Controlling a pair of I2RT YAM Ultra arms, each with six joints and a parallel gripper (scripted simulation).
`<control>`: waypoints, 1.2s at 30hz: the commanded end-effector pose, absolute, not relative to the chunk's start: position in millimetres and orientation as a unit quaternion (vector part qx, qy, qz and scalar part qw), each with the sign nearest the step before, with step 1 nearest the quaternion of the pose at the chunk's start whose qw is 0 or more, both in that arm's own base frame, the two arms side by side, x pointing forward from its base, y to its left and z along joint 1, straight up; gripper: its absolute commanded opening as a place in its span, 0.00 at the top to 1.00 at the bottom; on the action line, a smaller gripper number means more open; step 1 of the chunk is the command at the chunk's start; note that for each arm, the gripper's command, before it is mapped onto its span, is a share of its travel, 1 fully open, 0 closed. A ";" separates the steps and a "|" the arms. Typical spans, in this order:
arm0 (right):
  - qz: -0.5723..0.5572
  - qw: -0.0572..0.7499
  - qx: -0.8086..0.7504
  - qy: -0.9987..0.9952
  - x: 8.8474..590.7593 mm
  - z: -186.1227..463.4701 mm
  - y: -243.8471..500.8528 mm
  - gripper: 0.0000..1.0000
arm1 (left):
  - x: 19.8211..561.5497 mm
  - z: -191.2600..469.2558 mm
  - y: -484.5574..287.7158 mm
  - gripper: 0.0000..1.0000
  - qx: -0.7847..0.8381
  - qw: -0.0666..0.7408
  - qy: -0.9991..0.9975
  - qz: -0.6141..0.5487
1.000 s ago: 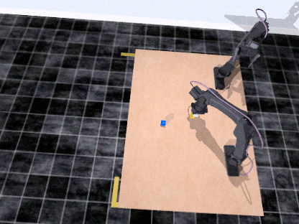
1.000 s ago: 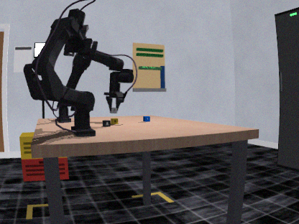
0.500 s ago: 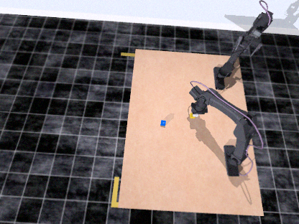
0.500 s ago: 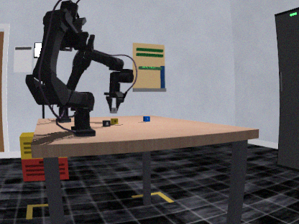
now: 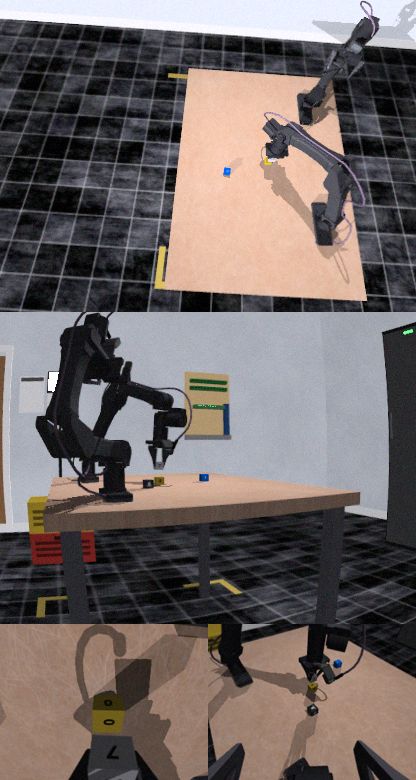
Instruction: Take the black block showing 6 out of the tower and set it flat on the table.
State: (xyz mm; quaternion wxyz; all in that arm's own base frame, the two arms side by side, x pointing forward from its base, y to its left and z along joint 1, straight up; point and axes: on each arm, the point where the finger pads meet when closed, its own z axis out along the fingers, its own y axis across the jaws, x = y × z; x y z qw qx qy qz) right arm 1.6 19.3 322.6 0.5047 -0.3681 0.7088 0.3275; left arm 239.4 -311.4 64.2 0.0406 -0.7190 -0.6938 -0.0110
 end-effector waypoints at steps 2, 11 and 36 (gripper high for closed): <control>0.329 0.505 -0.366 0.708 0.7 325.4 14.8 0.00 | 242.2 72.6 -323.0 0.73 -0.722 0.018 -0.692 -0.007; 0.329 0.505 -0.366 0.708 0.7 325.4 14.8 0.00 | 240.8 54.6 -321.0 0.73 -0.722 0.024 -0.692 -0.008; 0.329 0.505 -0.366 0.708 0.7 325.4 14.8 0.00 | 240.9 42.8 -315.4 0.73 -0.721 0.021 -0.692 -0.008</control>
